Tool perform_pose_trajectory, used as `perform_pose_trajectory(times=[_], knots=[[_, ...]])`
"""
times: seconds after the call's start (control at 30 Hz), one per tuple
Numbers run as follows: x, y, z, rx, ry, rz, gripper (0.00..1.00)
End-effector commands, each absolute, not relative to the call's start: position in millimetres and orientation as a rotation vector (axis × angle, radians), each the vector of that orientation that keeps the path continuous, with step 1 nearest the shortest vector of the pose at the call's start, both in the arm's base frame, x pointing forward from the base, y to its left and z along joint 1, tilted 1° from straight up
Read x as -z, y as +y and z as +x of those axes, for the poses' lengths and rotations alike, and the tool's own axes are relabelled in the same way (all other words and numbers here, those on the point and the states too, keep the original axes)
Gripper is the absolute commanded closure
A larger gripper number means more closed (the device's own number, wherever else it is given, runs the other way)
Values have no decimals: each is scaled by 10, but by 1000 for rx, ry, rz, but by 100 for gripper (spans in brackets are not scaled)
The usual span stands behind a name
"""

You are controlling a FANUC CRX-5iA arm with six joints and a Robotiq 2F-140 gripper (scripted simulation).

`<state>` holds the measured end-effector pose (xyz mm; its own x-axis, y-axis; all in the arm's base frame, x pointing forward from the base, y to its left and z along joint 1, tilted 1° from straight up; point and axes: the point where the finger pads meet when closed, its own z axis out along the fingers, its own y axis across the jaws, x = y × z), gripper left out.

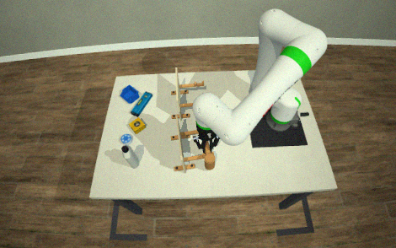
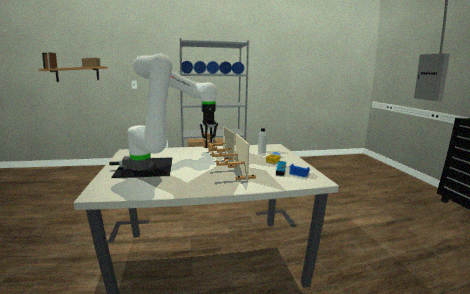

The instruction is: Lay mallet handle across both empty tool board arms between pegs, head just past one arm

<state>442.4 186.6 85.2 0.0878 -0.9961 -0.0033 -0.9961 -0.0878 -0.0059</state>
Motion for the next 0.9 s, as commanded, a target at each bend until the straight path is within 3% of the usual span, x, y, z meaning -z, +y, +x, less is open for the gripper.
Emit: perform_pose_trajectory(times=[0.0,0.13,0.17,0.87], knots=[[-860,1868,4430,4,2116,-2311,90],[-860,1868,4430,4,2116,-2311,90],[-860,1868,4430,4,2116,-2311,0],[-860,1868,4430,4,2116,-2311,0]])
